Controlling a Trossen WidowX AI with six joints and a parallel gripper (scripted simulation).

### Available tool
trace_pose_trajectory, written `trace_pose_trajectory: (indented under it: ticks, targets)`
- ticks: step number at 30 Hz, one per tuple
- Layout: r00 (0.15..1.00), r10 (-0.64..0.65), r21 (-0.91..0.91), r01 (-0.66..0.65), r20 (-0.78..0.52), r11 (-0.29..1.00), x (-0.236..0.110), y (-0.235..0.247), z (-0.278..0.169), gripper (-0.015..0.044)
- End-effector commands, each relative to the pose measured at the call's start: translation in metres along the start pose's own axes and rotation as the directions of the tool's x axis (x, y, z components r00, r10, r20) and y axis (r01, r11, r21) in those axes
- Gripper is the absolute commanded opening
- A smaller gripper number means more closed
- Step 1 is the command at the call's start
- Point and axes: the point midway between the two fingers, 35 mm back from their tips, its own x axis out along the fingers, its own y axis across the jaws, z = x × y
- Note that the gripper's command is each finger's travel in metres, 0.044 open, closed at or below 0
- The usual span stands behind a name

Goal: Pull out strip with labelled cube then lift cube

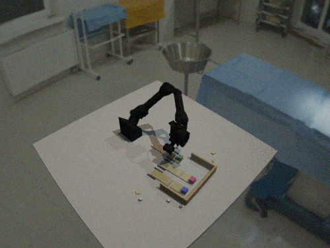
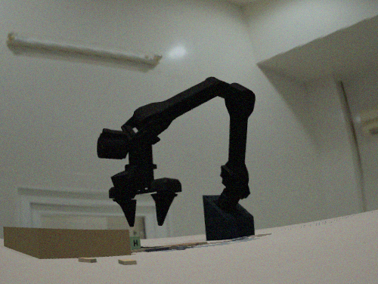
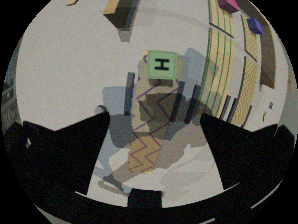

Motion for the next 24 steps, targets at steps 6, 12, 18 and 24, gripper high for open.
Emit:
trace_pose_trajectory:
  ticks: [6, 12, 18, 24]
  targets:
    - [1.000, 0.003, 0.005, -0.003, 0.005, 1.000, -0.005, -0.003, 0.032, 0.0440]
    - [1.000, 0.003, 0.004, -0.003, 0.005, 1.000, -0.008, -0.004, 0.047, 0.0440]
    - [1.000, 0.003, 0.004, -0.003, 0.005, 1.000, -0.001, -0.004, 0.047, 0.0282]
    - [1.000, 0.003, 0.004, -0.003, 0.005, 1.000, 0.009, -0.004, 0.048, 0.0250]
